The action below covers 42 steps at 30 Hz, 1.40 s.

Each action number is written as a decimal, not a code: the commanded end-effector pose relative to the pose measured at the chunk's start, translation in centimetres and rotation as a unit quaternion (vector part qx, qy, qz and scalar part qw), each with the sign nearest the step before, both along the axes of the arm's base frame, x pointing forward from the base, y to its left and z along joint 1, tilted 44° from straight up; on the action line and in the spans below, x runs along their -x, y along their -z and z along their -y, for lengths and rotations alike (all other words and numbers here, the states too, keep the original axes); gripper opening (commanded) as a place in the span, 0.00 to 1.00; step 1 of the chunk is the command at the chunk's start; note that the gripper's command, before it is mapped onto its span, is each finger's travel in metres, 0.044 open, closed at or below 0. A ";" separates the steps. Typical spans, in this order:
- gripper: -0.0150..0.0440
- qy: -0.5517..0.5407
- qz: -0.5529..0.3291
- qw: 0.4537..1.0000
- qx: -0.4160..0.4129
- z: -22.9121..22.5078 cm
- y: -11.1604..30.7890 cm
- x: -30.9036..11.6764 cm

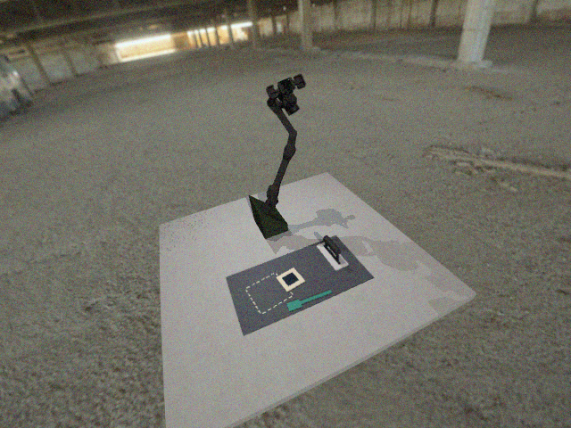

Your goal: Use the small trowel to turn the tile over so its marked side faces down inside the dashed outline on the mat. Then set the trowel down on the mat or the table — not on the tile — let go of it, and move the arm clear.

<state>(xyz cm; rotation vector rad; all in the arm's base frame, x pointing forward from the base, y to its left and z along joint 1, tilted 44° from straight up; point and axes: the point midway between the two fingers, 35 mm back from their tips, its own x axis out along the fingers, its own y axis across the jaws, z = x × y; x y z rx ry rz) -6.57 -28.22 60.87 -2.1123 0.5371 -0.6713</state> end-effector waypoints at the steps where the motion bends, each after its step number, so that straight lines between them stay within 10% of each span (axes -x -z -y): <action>1: 0.30 0.000 0.000 1.000 0.000 0.0 0.0 0.0; 4: 0.42 0.000 0.000 1.000 0.000 0.0 0.0 0.0; 25: 0.42 0.000 0.000 1.000 0.000 0.0 0.0 0.0; 29: 0.25 0.000 0.000 1.000 0.000 0.0 0.0 0.0; 42: 0.25 0.000 0.000 1.000 0.000 0.0 0.0 0.0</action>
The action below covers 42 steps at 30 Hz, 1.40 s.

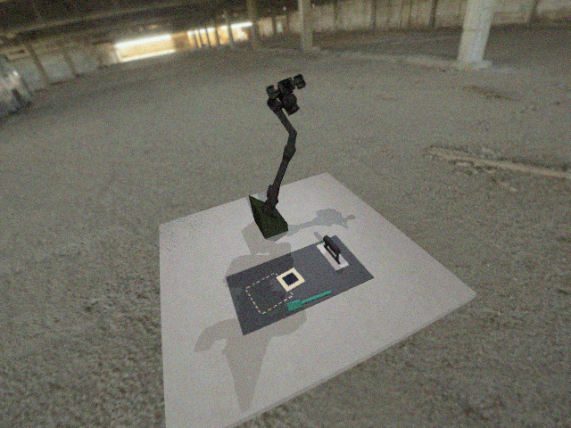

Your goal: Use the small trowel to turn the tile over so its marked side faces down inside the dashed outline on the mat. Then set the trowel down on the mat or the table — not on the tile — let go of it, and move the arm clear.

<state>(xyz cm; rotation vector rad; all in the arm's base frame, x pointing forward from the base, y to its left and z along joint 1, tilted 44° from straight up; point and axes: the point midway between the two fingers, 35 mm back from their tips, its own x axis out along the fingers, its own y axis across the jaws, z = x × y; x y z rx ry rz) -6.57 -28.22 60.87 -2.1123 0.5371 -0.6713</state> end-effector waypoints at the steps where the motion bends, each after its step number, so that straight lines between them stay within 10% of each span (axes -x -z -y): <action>1: 0.25 0.000 0.000 1.000 0.000 0.0 0.0 0.0; 12: 0.71 -0.038 0.051 0.998 -0.025 1.2 -0.3 -0.6; 42: 0.71 -0.252 0.271 0.882 -0.291 10.0 1.7 -12.6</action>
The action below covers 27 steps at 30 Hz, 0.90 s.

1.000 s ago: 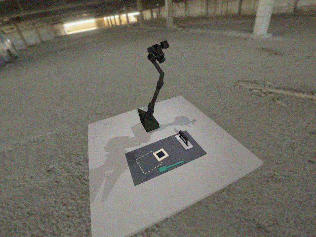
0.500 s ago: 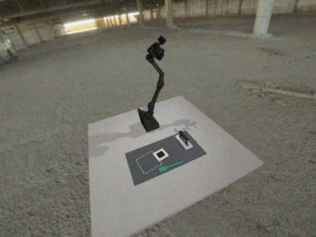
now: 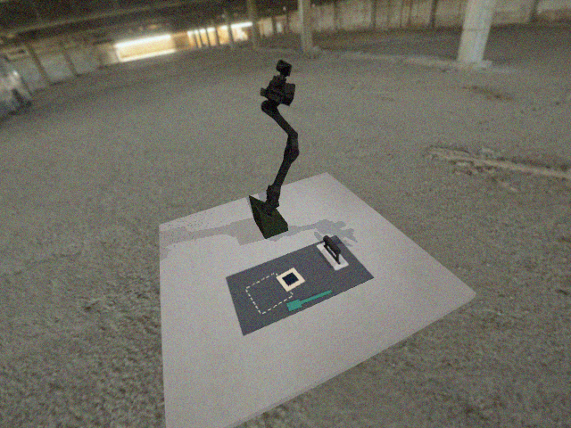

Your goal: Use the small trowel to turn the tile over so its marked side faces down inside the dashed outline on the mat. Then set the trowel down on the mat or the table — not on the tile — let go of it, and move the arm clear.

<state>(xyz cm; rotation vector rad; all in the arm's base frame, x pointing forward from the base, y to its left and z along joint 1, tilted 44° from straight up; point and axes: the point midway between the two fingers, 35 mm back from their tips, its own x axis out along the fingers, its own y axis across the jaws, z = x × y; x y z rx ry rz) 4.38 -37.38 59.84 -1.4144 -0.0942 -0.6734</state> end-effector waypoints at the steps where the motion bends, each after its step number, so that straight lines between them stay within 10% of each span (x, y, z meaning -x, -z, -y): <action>1: 0.71 -0.035 0.021 0.998 -0.050 1.0 0.8 -2.2; 27: 0.71 -0.221 0.047 0.901 -0.370 1.8 8.8 -19.9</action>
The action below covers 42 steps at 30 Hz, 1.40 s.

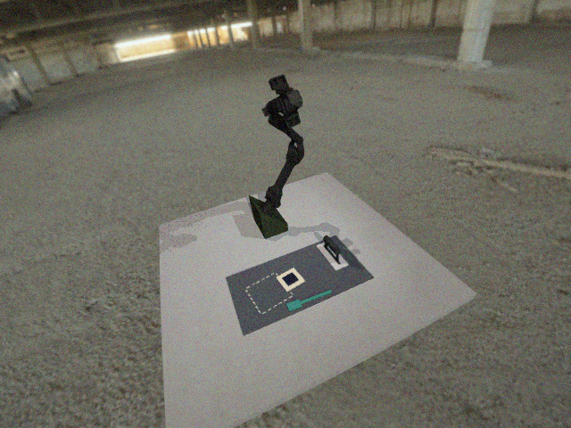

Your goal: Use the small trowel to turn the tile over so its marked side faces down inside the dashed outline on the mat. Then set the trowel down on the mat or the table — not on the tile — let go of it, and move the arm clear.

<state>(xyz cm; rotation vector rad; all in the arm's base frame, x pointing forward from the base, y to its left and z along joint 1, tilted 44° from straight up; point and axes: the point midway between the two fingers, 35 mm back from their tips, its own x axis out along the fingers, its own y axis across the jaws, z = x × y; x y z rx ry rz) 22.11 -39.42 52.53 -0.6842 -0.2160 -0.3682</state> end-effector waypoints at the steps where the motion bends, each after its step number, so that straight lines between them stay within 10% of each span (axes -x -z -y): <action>1: 0.71 -0.030 -0.007 0.998 -0.060 -0.5 1.9 -2.9; 42: 0.71 -0.249 -0.319 0.744 -0.531 -26.1 23.8 -23.8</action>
